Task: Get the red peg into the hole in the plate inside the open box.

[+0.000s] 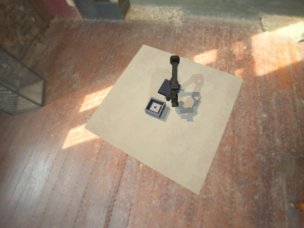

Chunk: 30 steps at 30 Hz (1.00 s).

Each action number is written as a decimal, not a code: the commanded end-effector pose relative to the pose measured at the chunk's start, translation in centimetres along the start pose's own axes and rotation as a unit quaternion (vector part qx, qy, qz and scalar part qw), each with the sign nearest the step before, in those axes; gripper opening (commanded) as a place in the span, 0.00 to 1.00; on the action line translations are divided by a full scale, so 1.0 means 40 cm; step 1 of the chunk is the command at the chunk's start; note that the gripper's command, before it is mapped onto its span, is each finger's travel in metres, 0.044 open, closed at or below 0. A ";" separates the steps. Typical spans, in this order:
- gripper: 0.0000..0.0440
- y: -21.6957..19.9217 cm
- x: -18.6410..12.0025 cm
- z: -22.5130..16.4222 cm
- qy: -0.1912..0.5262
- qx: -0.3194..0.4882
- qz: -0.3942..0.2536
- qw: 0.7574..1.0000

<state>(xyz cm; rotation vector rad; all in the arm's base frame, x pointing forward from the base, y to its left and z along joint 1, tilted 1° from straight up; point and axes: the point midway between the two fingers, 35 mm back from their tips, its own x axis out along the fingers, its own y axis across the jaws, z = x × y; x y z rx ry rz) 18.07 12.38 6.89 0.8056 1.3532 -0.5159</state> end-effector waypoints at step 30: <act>0.00 0.081 -0.159 0.312 -0.117 0.044 0.029 0.992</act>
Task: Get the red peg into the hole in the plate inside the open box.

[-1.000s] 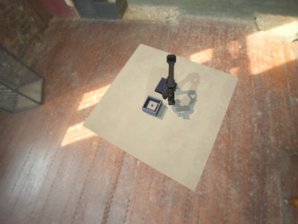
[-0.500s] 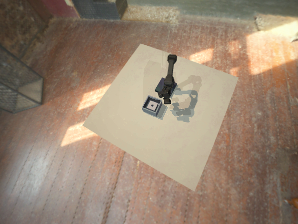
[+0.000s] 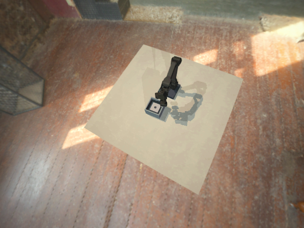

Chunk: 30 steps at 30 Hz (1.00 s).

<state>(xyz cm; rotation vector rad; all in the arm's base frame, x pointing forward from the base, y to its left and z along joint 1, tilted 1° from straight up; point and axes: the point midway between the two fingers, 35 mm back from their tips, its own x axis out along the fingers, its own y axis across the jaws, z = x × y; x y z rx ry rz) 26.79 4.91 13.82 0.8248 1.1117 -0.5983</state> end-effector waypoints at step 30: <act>0.08 -0.024 0.156 0.134 0.019 0.040 -0.048 0.998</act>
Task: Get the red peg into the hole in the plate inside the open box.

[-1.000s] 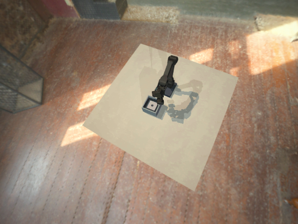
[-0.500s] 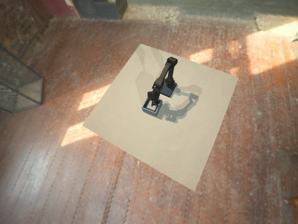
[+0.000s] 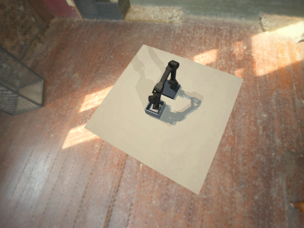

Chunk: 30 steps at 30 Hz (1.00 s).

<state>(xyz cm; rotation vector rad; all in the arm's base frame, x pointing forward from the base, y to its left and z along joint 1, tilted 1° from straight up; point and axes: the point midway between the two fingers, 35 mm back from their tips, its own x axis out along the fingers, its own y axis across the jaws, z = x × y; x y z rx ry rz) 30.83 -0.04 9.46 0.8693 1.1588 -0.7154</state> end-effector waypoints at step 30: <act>0.27 0.059 0.060 0.114 0.021 -0.036 -0.043 0.998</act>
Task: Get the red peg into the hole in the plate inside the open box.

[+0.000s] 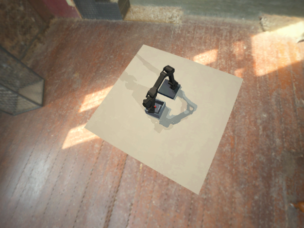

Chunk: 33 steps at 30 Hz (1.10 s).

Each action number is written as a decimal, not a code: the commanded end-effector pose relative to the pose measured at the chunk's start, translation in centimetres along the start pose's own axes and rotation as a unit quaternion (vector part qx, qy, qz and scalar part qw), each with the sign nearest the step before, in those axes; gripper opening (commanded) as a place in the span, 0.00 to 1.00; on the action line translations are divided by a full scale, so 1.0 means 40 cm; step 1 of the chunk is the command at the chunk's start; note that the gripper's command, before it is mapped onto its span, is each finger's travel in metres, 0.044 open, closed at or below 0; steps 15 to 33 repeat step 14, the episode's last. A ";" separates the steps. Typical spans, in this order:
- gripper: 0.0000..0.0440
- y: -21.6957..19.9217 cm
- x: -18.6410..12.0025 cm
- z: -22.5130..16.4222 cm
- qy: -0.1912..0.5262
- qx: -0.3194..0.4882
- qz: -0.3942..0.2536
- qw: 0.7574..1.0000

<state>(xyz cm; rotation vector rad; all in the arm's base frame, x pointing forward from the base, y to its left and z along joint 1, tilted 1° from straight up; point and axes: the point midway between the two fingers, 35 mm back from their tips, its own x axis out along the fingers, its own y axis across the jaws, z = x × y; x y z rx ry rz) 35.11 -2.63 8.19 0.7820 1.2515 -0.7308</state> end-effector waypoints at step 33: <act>0.20 -0.004 0.015 0.084 0.022 0.004 -0.019 1.000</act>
